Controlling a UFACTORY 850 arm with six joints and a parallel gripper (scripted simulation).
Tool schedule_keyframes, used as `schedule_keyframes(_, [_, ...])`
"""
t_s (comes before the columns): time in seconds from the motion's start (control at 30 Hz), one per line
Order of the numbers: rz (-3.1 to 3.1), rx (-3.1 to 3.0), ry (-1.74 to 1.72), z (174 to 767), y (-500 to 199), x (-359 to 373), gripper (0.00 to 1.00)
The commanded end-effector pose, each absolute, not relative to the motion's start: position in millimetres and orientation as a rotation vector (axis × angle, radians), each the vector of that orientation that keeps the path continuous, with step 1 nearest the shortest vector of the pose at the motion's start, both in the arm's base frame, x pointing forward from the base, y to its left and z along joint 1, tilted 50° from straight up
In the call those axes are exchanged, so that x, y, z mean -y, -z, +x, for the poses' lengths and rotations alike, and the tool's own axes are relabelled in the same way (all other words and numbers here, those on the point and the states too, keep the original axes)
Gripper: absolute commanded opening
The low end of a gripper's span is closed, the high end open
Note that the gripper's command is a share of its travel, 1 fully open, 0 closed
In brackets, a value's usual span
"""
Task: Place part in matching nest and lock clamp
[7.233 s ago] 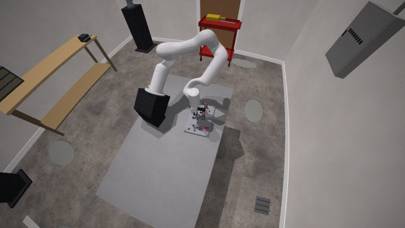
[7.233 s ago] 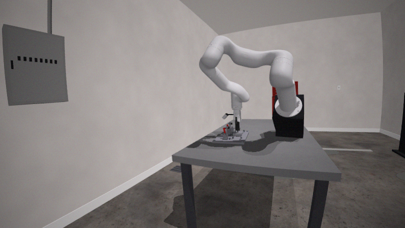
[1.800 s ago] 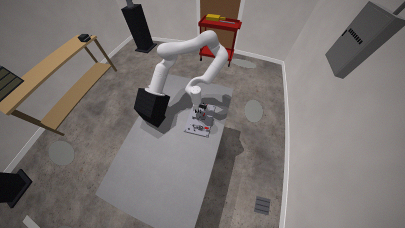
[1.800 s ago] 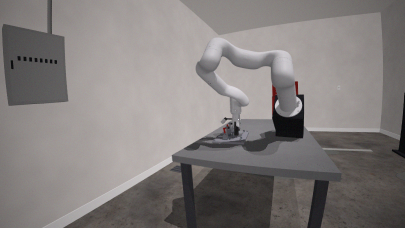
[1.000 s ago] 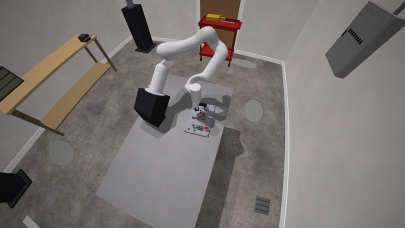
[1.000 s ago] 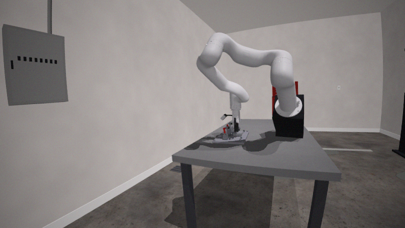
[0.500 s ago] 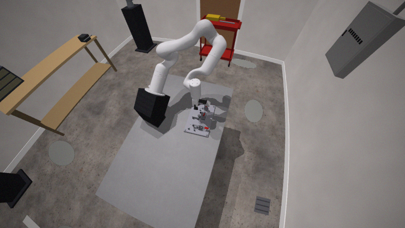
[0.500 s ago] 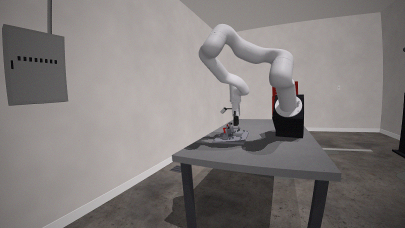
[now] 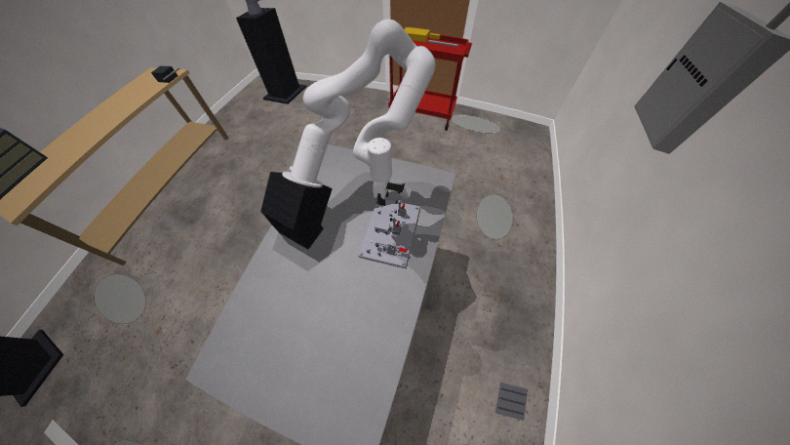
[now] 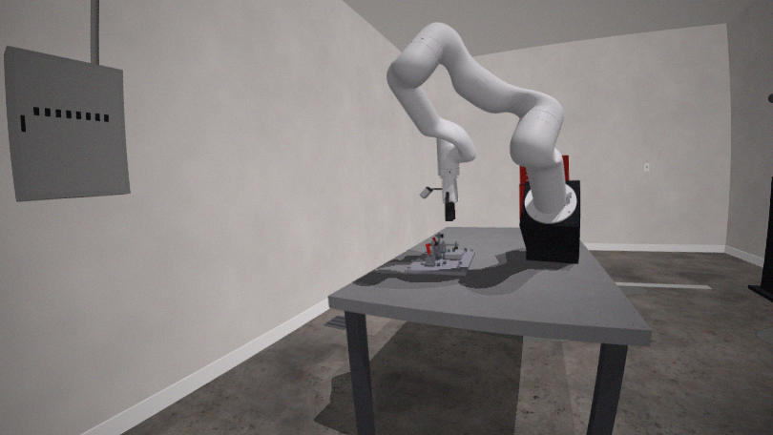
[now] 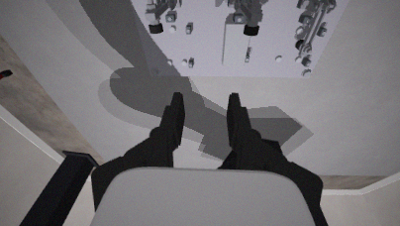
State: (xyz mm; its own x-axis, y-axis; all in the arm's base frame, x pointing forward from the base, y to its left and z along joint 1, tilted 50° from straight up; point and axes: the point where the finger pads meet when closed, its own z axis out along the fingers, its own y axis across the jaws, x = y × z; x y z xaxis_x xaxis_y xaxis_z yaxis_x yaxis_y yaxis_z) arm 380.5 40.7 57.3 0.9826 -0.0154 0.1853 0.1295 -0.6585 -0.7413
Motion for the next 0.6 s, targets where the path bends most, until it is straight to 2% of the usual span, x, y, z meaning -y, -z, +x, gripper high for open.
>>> schedule_keyframes(0.0, [-2.277,0.08,0.217,380.1,-62.3,-35.9,0.47])
schedule_keyframes(0.57, [-2.277,0.08,0.217,418.7,-52.0,-20.5,0.47])
